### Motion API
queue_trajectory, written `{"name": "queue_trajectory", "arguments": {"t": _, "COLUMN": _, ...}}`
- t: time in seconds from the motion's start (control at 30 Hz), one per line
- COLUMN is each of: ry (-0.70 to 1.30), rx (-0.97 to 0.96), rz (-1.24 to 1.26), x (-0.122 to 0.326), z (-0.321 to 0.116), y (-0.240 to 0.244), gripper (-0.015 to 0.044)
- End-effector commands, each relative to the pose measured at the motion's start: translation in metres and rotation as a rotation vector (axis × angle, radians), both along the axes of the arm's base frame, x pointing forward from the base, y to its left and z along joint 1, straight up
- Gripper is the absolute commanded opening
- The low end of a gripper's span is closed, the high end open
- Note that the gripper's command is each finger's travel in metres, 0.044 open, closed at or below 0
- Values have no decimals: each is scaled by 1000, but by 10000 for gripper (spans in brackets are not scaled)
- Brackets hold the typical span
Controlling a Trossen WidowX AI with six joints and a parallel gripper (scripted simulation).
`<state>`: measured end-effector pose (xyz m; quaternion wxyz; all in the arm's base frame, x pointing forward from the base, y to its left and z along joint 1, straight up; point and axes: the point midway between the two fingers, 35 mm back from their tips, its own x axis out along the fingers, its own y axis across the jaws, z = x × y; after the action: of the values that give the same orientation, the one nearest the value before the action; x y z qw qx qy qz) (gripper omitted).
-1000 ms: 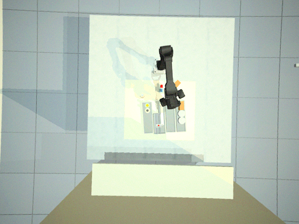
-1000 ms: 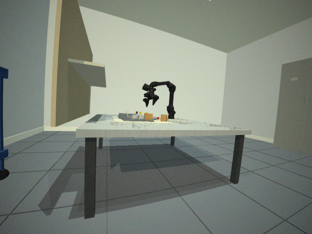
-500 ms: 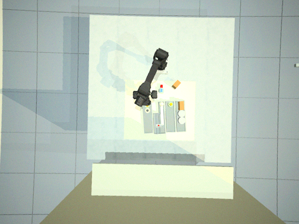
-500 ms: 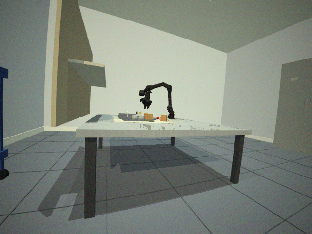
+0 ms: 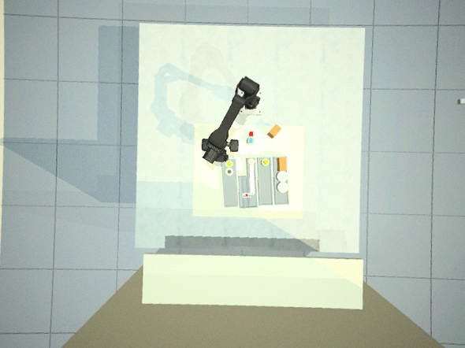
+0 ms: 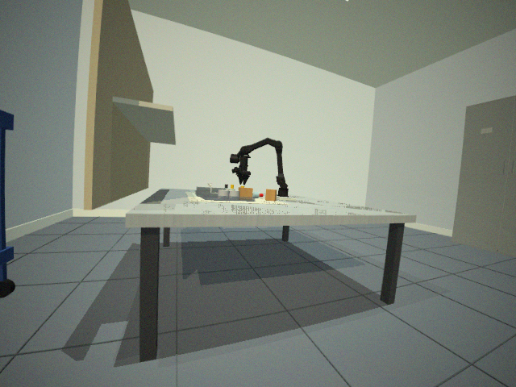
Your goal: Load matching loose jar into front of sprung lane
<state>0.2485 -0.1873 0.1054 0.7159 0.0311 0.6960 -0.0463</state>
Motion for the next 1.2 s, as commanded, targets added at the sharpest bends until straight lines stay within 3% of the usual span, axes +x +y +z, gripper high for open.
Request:
{"name": "queue_trajectory", "arguments": {"t": 0.0, "ry": 7, "rx": 0, "rz": 2, "x": -1, "z": -10, "y": -1, "gripper": 440}}
{"name": "queue_trajectory", "arguments": {"t": 1.1, "ry": 7, "rx": 0, "rz": 2, "x": -1, "z": -57, "y": -1, "gripper": 440}}
{"name": "queue_trajectory", "arguments": {"t": 1.17, "ry": 7, "rx": 0, "rz": 2, "x": -1, "z": -57, "y": -1, "gripper": 387}}
